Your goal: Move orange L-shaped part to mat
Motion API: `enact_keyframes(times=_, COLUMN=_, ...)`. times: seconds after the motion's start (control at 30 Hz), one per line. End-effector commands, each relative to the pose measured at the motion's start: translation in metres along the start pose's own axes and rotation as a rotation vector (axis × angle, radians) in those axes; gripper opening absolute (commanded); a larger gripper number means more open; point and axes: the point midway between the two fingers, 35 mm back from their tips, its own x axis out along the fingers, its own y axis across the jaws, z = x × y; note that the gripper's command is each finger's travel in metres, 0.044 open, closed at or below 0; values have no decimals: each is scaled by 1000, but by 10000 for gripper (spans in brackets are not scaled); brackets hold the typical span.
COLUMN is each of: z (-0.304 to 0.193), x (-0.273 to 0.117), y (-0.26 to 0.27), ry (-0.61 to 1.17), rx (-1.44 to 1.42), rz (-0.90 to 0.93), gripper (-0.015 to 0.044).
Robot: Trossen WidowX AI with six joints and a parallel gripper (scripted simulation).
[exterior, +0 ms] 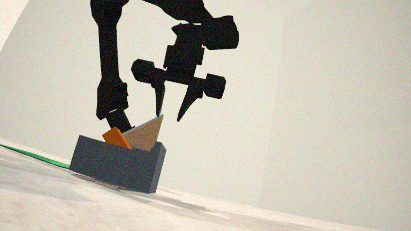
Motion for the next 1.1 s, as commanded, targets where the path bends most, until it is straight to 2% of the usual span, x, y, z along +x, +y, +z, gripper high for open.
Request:
enact_keyframes(times=0.0, z=0, x=0, y=0, ry=-1, rx=-4, rz=0, gripper=180)
enact_keyframes(times=0.13, z=0, x=0, y=0, ry=-1, rx=-4, rz=0, gripper=180)
enact_keyframes(times=0.27, z=2, x=0, y=-7, ry=1, rx=-151, rz=-1, gripper=280)
enact_keyframes(times=0.8, z=9, x=-4, y=-75, ry=20, rx=-1517, rz=0, gripper=280)
enact_keyframes(times=1.07, z=9, x=-4, y=-78, ry=21, rx=-1574, rz=1, gripper=280)
